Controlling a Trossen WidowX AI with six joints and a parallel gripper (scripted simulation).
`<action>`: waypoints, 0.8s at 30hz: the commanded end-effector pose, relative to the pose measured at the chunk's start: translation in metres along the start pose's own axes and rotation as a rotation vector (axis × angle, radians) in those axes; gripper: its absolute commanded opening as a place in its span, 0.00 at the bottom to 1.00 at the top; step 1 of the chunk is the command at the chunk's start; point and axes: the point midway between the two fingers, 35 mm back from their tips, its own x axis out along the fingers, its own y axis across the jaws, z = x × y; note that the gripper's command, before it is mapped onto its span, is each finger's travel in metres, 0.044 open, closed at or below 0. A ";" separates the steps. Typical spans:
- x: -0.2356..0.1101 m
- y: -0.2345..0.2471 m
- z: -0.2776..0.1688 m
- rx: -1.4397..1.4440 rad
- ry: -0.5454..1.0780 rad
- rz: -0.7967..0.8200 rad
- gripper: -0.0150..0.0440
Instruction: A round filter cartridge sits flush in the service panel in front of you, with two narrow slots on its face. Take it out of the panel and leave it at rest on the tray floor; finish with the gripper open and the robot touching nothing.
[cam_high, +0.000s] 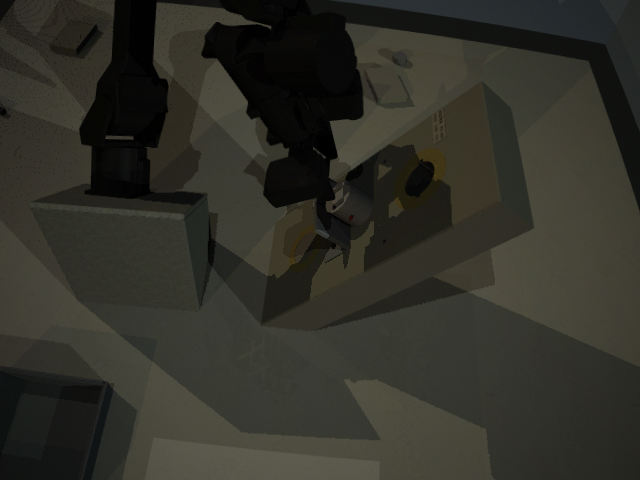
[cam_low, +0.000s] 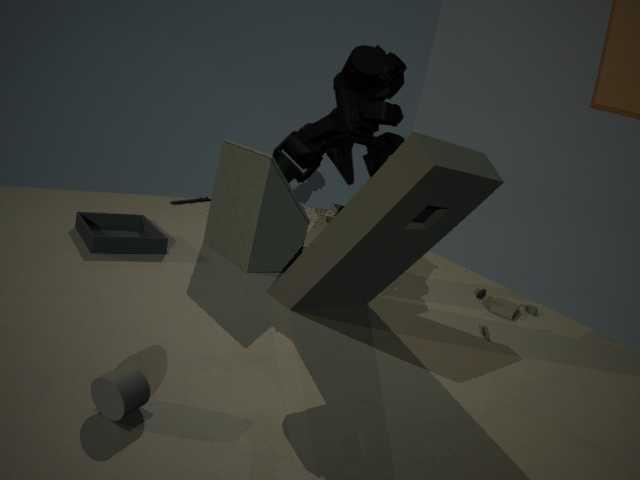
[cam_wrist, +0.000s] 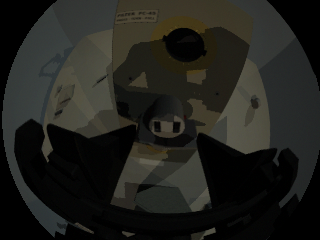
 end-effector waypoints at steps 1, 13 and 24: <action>0.009 -0.002 -0.005 0.015 0.015 0.001 0.77; 0.028 -0.002 -0.005 0.014 0.014 0.001 0.77; 0.045 0.000 -0.005 0.014 0.012 0.005 0.77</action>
